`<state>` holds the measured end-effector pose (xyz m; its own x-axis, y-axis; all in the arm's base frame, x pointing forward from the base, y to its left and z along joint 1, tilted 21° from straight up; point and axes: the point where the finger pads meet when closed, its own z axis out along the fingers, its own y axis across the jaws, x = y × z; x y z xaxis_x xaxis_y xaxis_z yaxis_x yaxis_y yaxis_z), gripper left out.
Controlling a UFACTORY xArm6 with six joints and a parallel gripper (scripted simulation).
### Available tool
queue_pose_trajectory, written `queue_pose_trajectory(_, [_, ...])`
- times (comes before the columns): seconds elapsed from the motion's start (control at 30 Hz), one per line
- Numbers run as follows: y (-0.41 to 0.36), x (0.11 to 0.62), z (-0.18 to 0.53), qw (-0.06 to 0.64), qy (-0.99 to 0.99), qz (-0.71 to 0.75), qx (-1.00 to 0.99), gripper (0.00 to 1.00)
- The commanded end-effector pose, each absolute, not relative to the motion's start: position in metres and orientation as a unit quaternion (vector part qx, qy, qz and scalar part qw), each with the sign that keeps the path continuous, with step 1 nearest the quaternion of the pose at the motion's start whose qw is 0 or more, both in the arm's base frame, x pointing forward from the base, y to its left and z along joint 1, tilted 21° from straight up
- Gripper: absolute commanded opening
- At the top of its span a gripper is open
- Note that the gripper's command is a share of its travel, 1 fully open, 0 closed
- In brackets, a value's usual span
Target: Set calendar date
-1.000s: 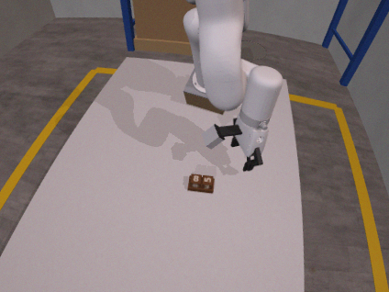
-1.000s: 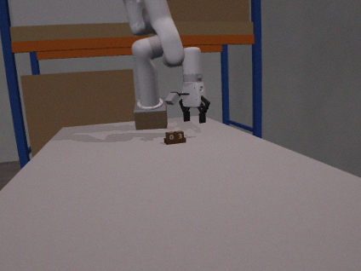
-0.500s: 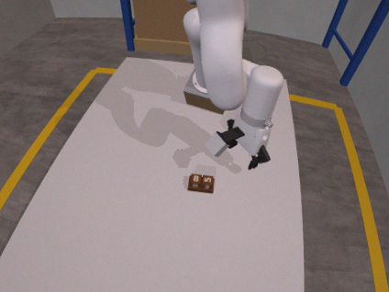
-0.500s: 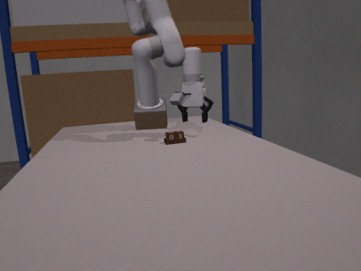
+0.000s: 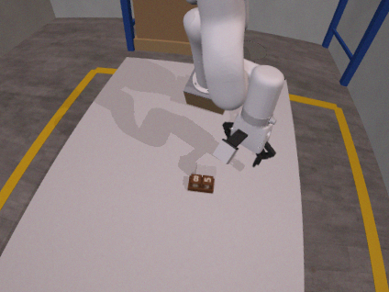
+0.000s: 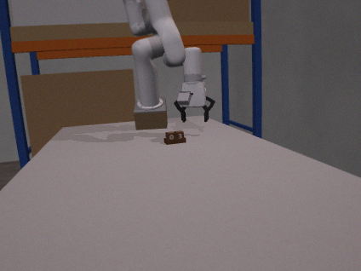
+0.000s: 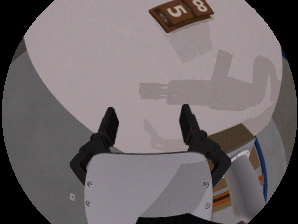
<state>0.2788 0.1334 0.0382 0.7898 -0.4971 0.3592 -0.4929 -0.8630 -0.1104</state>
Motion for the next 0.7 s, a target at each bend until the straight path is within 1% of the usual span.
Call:
queue_pose_trajectory(0.0, [0.1344,0.2787,0.0386,-0.003,0.221,-0.186,-0.957,1.0])
queue_pose_trajectory(0.13, [0.1354,0.2774,0.038,-0.016,0.153,-0.186,-0.97,1.0])
queue_pose_trajectory(0.3, [0.1357,0.277,0.0378,-0.021,0.131,-0.185,-0.974,1.0])
queue_pose_trajectory(0.47, [0.137,0.2752,0.037,-0.038,0.037,-0.182,-0.982,1.0])
queue_pose_trajectory(0.67, [0.1372,0.2749,0.0369,-0.042,0.019,-0.182,-0.982,1.0])
